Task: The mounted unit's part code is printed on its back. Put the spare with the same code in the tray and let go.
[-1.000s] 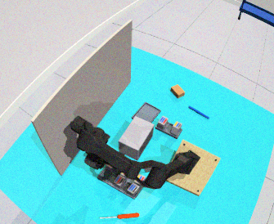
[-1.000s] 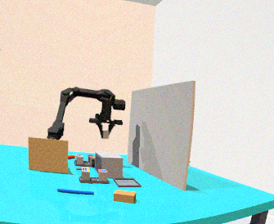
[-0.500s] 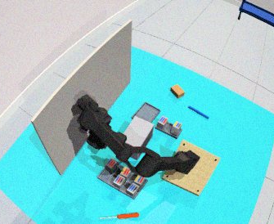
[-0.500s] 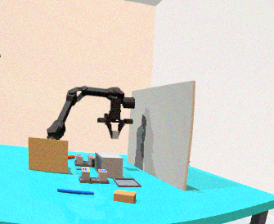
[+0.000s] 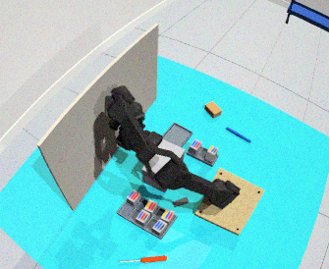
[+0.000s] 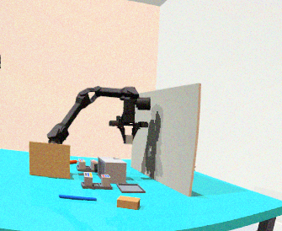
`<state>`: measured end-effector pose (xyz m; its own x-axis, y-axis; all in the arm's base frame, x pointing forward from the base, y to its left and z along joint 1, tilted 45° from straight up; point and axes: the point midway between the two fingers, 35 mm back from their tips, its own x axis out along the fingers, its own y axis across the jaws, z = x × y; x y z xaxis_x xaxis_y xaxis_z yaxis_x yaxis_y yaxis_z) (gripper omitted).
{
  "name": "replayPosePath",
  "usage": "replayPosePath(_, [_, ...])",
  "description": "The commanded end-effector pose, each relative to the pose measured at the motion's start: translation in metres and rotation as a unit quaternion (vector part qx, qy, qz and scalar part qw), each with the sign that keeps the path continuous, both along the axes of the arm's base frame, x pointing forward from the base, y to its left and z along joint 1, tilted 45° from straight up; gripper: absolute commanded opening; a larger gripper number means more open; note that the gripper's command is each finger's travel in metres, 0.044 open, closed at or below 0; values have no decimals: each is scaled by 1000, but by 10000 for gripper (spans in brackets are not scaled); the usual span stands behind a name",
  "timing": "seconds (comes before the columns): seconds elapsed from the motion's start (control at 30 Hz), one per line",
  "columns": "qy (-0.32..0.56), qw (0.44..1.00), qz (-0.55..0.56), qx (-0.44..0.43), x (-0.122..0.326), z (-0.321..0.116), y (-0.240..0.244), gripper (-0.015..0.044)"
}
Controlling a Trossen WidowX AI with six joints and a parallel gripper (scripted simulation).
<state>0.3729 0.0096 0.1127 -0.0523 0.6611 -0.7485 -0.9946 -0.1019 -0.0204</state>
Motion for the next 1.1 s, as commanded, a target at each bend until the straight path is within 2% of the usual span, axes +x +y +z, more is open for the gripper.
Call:
replayPosePath(0.0, [-7, 1000, 5, -3, 7, -20, -25, 0])
replayPosePath(0.43, [-12, 1000, 22, 0, 10, -86, -91, 0])
replayPosePath(0.9, [-21, 999, 41, 17, -11, -161, -155, 0])
replayPosePath(1.07, [-22, 999, 43, 20, -15, -170, -161, 0])
